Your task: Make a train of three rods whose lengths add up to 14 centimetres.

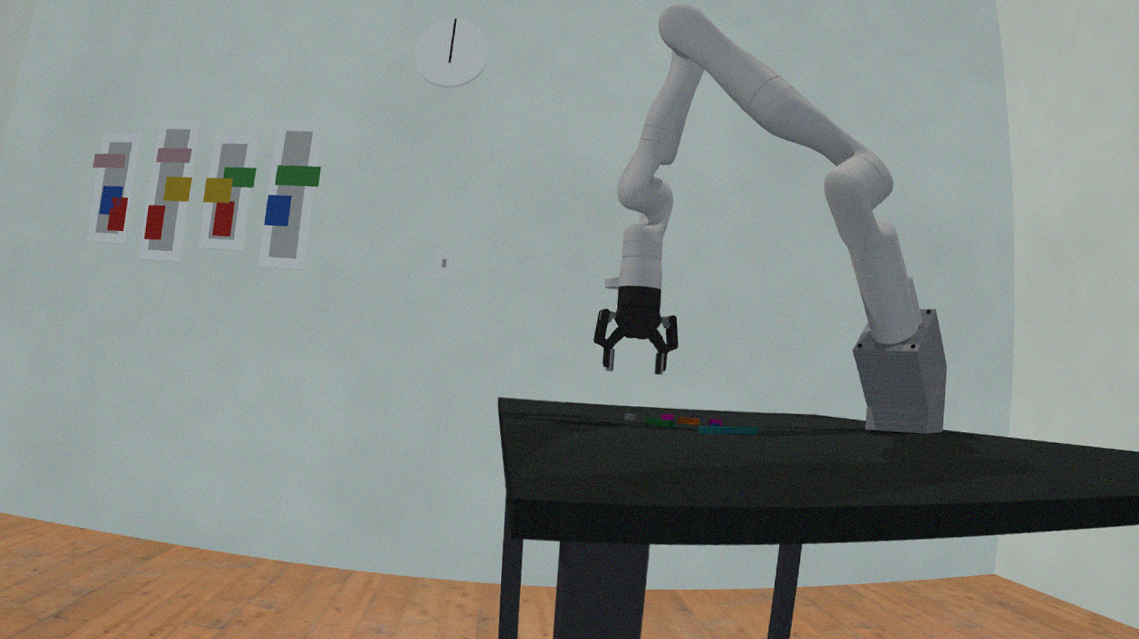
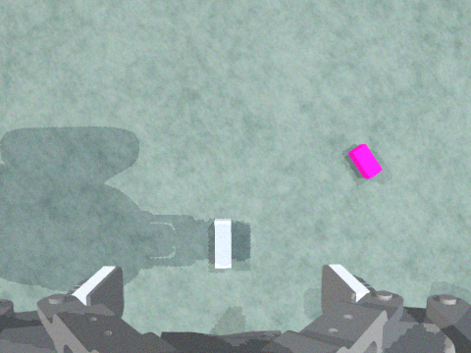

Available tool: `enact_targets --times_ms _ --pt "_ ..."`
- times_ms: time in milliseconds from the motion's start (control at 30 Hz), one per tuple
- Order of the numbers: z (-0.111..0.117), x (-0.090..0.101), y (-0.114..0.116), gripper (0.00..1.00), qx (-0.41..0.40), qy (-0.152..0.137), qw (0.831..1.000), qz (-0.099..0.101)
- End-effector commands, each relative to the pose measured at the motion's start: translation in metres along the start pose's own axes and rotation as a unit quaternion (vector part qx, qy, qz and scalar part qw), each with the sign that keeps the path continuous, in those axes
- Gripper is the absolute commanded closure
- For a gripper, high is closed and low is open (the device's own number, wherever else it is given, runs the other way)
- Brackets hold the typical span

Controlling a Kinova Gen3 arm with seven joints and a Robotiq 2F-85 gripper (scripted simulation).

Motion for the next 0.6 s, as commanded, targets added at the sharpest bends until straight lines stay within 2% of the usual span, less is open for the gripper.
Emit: enact_targets --times_ms 0,100,133,567 --pt "0.0008 0.0001 0.0002 0.00 0.001 0.001 1.000 0.000" --pt "0.0009 0.0001 0.0002 0.00 0.001 0.001 1.000 0.000" --pt "0.0009 0.0001 0.0002 0.76 0.001 0.001 1.000 0.000" --pt "0.0009 0.0001 0.0002 0.76 0.001 0.001 1.000 0.000"
Point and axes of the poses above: the point where the finger pads meet when closed, its own x axis back along the fingers, its own y axis across the jaws, z = x × y, the point moved 10 cm from there along x, back along the fingers, and after that the axes turned 10 degrees about x, right-handed, at the moved point
